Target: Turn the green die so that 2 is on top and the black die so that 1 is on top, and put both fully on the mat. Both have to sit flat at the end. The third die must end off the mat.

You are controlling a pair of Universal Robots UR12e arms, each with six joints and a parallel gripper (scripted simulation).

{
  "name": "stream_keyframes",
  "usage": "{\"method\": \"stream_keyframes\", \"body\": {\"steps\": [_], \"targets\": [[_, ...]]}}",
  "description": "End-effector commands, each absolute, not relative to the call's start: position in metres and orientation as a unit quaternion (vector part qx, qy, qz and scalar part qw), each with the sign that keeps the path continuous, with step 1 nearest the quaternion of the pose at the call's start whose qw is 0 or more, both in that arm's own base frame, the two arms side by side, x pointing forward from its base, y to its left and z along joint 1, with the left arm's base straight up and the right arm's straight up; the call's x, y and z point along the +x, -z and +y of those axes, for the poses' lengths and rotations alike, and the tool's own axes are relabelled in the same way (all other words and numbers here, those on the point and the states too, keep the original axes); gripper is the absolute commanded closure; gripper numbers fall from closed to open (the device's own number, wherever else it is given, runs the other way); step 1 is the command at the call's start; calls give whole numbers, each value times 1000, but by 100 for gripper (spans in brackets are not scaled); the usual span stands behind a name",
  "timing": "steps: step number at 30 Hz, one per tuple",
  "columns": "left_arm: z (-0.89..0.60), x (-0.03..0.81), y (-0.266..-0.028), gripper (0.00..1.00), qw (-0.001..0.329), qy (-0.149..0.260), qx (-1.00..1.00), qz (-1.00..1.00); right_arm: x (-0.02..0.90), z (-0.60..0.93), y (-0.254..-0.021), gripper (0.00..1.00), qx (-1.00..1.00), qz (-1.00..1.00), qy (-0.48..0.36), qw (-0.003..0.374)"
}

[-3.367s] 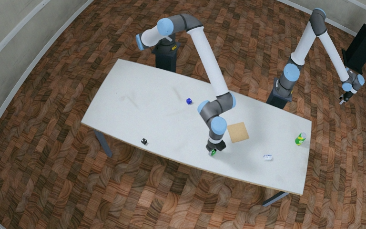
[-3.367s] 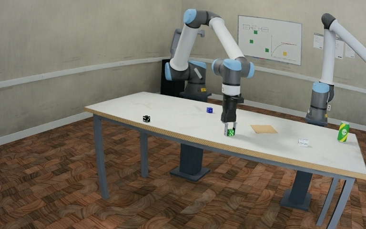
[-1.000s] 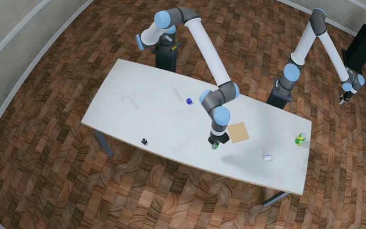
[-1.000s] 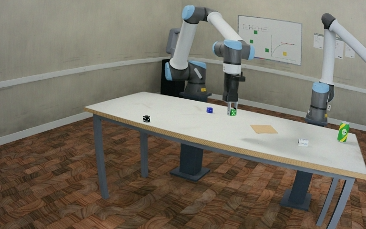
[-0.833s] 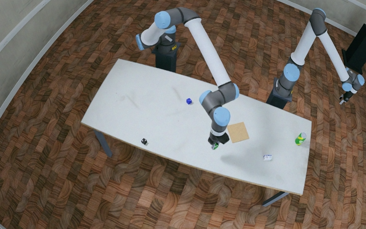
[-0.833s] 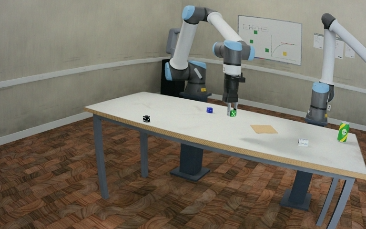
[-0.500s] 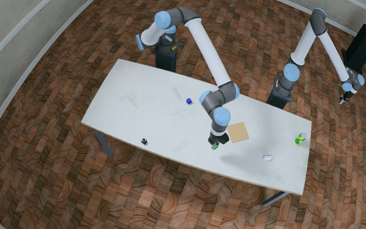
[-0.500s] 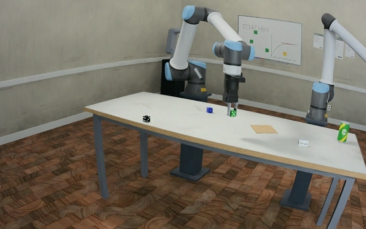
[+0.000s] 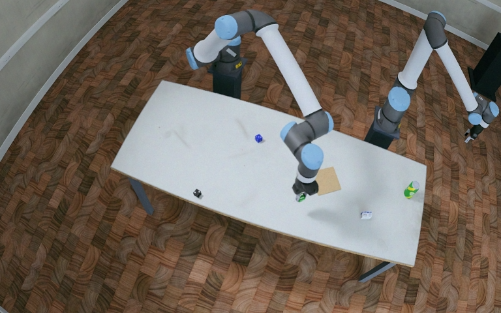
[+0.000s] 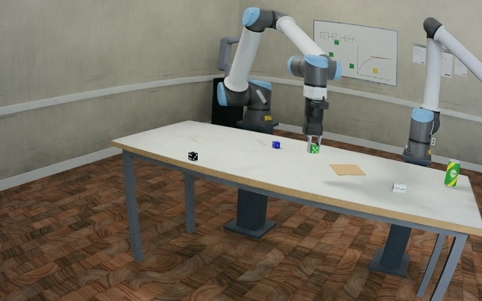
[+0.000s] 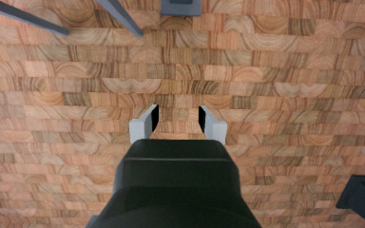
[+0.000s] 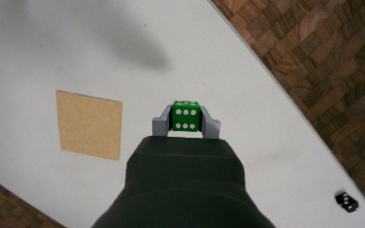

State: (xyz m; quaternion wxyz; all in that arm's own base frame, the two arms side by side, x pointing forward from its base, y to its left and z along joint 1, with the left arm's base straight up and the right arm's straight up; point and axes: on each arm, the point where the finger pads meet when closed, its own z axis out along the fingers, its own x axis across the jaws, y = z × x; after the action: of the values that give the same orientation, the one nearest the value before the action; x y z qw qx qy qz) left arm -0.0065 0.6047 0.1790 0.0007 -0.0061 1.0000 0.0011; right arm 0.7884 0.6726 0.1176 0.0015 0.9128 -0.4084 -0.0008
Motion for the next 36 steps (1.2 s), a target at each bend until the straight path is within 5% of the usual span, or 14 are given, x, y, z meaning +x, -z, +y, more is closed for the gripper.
{"method": "stream_keyframes", "body": {"steps": [1,36], "targets": [[604,-9,-177,0,0,0,-7,1000,783,684,-120,43,895,-445,0,0],[604,-9,-177,0,0,0,-7,1000,674,783,-123,43,592,-806,0,0]]}}
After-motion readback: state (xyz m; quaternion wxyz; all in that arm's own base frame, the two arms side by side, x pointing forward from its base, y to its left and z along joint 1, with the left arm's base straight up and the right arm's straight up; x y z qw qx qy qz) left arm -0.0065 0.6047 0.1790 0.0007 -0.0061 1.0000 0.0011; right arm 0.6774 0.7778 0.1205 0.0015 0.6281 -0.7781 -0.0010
